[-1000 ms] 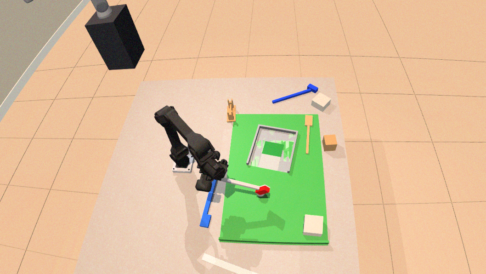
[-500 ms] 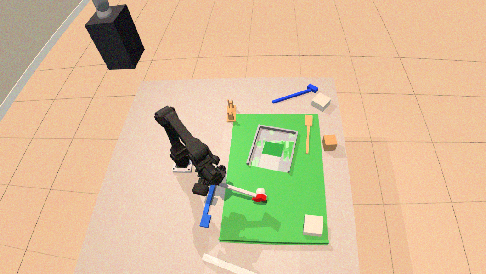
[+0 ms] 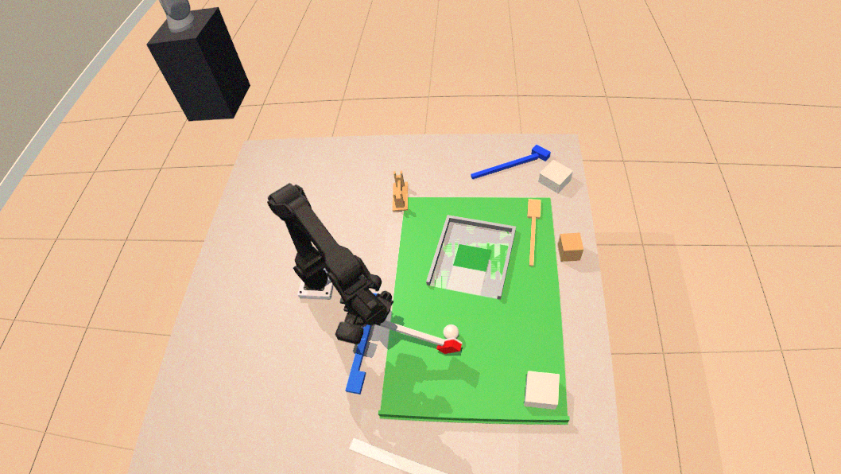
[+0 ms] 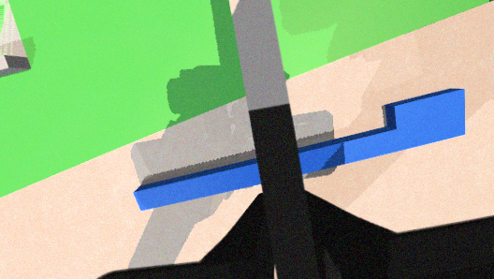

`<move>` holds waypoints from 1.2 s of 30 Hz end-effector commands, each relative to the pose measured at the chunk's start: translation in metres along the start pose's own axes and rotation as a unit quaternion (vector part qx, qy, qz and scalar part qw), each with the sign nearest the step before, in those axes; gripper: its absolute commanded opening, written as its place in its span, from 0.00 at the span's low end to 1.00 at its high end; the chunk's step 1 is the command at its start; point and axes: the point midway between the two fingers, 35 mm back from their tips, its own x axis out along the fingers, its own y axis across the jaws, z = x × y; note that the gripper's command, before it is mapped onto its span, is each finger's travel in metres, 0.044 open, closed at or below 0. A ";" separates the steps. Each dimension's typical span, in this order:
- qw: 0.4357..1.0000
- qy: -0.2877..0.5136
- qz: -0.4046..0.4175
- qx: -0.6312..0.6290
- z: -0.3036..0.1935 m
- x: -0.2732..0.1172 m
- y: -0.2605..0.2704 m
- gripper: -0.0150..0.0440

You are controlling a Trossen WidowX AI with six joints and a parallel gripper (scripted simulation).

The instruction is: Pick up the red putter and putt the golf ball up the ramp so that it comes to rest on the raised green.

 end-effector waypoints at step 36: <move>1.000 0.000 -0.001 0.002 -0.001 0.022 -0.030 0.25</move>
